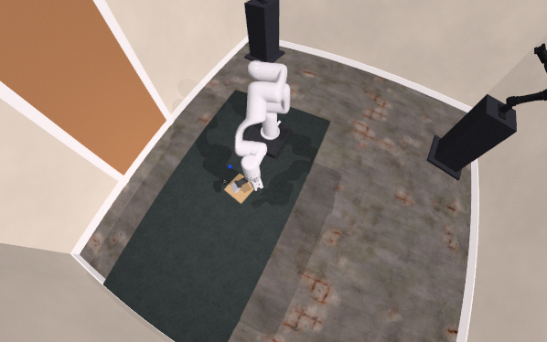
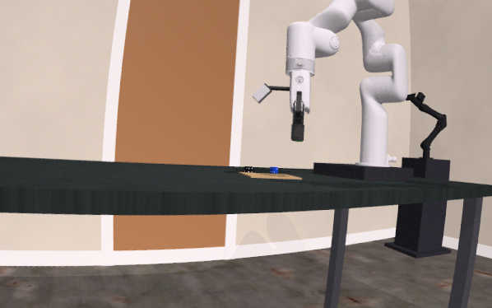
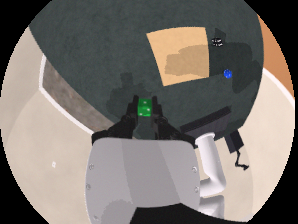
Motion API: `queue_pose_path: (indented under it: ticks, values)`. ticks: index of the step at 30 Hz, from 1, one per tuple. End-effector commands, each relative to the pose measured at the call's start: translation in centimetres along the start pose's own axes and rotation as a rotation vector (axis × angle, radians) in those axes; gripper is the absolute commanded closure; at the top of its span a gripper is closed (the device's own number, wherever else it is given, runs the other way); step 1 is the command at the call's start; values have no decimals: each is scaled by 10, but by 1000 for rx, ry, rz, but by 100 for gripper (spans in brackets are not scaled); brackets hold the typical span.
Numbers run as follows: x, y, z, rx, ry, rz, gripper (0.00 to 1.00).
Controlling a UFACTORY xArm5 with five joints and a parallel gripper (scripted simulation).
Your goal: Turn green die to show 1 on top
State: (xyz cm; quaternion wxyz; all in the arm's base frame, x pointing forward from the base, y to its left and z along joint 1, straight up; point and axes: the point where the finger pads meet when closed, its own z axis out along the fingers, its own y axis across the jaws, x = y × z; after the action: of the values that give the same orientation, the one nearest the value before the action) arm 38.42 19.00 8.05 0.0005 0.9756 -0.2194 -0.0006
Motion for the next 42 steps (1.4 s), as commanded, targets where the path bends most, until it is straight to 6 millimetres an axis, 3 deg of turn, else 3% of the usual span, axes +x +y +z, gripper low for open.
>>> queue_pose_path:
  ticks: [1,9,14,17,26,31,42]
  values:
    - [1,-1,-3,2,2,0,85]
    - [6,3,-2,2,2,-37,85]
    - [33,26,-1,2,2,-235,85]
    - [36,29,-1,2,2,-258,85]
    - [75,69,2,2,3,-566,85]
    - [82,79,2,2,3,-634,85]
    - [82,79,3,23,67,-634,85]
